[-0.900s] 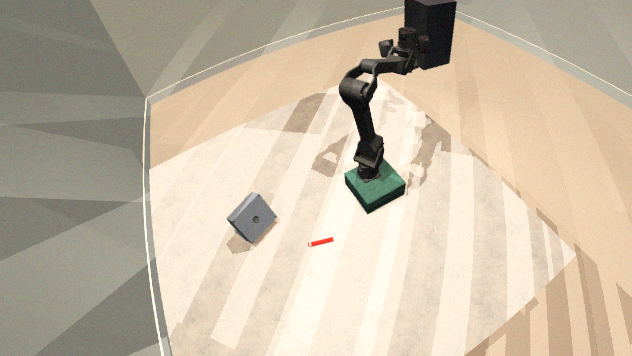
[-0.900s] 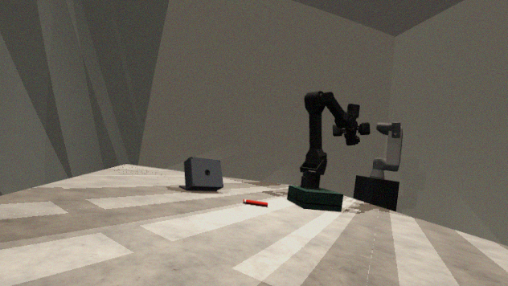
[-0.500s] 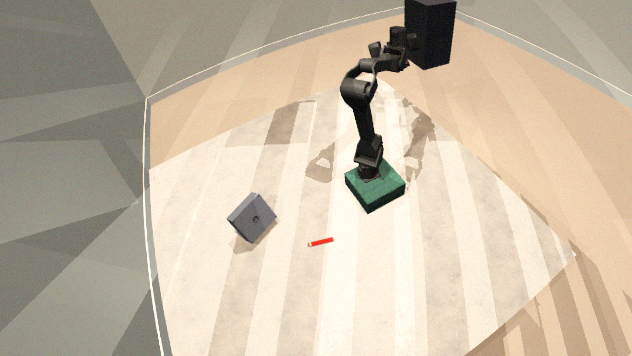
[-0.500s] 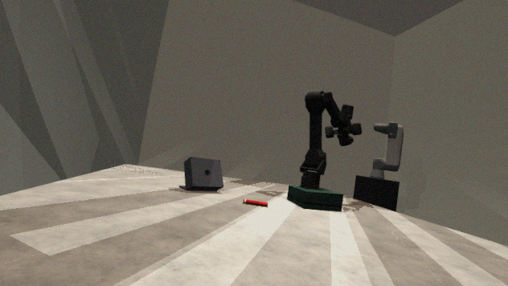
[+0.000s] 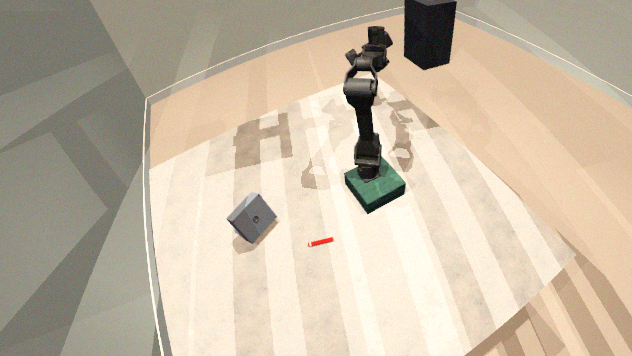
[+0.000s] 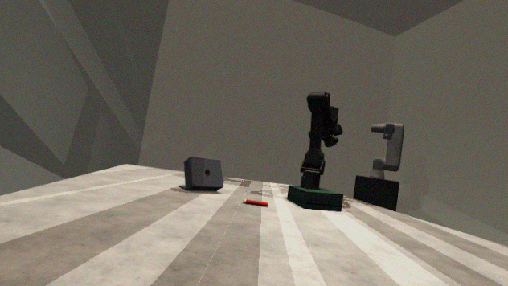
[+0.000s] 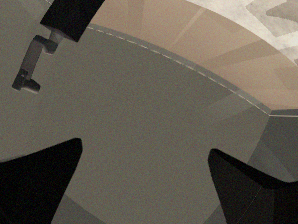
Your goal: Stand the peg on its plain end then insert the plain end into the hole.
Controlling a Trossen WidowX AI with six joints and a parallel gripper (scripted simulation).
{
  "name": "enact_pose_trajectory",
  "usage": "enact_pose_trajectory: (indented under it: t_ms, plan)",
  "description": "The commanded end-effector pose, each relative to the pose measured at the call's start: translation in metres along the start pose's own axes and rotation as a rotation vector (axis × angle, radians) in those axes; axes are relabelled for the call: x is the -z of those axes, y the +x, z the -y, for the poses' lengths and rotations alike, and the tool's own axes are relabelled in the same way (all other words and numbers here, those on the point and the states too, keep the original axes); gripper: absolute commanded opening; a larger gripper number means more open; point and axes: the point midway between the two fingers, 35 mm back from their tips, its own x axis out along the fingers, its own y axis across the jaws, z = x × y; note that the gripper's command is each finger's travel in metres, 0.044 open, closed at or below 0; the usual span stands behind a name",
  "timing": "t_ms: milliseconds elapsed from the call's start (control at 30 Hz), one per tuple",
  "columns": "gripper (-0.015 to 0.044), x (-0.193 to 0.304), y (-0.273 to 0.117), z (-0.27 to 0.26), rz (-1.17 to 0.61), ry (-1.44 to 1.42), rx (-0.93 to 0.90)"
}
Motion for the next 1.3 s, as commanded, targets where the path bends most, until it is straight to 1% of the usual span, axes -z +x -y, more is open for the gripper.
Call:
enact_pose_trajectory:
  t_ms: [0,433,667,833,1267]
  plan:
    - [0.044,0.002,0.01,0.024,0.01,-0.049,0.06]
    - [0.044,0.019,0.026,0.118,0.005,-0.254,0.282]
    - [0.044,0.023,0.027,0.146,-0.003,-0.32,0.349]
    - [0.044,0.026,0.026,0.17,-0.013,-0.379,0.402]
    - [0.044,0.039,0.007,0.264,-0.085,-0.631,0.617]
